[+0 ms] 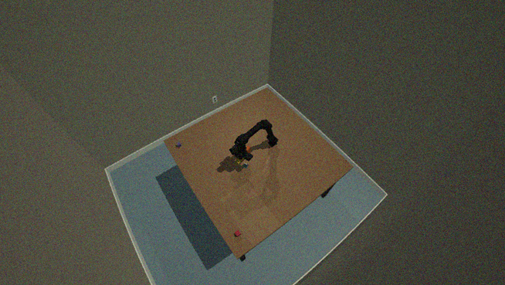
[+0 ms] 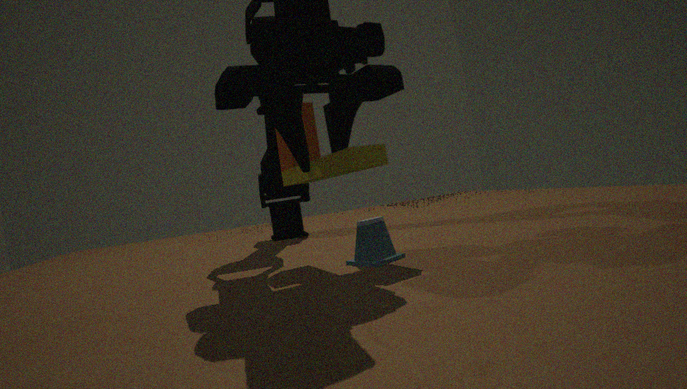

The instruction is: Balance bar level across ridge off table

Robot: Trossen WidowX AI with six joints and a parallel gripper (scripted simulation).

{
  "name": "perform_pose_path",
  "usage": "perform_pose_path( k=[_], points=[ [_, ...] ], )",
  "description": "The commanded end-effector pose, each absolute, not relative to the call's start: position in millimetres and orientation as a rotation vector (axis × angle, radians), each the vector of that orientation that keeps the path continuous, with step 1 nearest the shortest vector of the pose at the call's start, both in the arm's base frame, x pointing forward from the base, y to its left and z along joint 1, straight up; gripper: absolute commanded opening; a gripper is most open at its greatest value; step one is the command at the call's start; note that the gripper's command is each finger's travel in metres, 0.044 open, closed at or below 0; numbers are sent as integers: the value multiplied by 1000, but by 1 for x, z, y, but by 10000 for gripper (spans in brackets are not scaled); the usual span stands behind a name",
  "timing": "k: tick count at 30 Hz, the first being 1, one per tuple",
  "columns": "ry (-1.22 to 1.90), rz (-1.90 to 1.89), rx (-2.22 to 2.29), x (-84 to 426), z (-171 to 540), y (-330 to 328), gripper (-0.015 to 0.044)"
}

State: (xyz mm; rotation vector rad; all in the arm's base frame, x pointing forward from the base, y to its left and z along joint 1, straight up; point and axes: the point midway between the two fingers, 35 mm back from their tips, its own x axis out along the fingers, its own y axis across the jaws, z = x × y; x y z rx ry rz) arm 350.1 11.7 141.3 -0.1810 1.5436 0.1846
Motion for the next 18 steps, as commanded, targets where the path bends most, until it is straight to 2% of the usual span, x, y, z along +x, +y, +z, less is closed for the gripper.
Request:
perform_pose_path(
  k=[1,18],
  points=[
    [1543,50,-50,354,144,14,0],
    [1491,-470,486,360,145,23,0]
  ],
)
